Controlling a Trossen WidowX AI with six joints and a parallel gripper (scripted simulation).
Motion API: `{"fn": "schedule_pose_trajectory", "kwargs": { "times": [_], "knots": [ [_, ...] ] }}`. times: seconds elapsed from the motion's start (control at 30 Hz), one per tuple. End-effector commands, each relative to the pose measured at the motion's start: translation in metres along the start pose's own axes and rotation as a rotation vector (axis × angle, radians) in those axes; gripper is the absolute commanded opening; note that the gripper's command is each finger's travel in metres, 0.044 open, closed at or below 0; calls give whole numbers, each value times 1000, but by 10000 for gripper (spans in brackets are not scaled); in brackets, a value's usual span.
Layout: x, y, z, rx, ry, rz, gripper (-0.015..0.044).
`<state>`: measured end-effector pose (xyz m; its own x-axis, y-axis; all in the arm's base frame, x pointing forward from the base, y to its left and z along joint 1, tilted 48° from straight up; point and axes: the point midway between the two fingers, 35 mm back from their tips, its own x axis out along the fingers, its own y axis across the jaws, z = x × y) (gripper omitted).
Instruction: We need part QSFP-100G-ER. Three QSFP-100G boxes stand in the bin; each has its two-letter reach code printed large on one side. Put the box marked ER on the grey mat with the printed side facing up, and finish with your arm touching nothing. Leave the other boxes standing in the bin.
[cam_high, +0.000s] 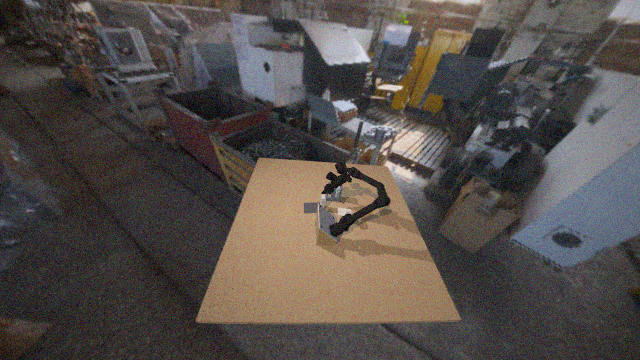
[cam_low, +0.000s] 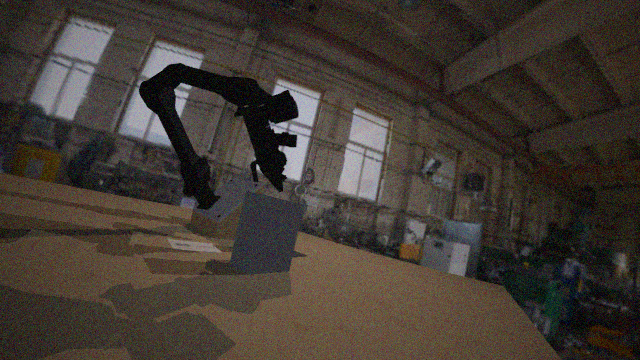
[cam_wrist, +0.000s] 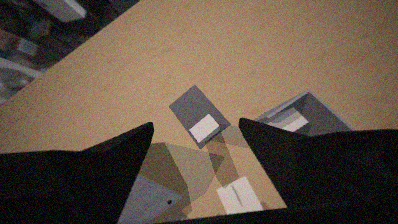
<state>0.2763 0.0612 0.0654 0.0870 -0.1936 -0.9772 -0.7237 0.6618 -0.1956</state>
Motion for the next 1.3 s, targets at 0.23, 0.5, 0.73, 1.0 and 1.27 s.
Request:
{"fn": "schedule_pose_trajectory", "kwargs": {
  "times": [0.23,0.5,0.73,1.0,1.27],
  "knots": [
    [3,0,-5,147,-106,54,440],
    [3,-1,-11,347,-263,125,440],
    [3,-2,-13,406,-312,147,440],
    [-5,-12,-27,406,-310,147,440],
    [-19,-28,-55,407,-310,145,440]
  ]
}}
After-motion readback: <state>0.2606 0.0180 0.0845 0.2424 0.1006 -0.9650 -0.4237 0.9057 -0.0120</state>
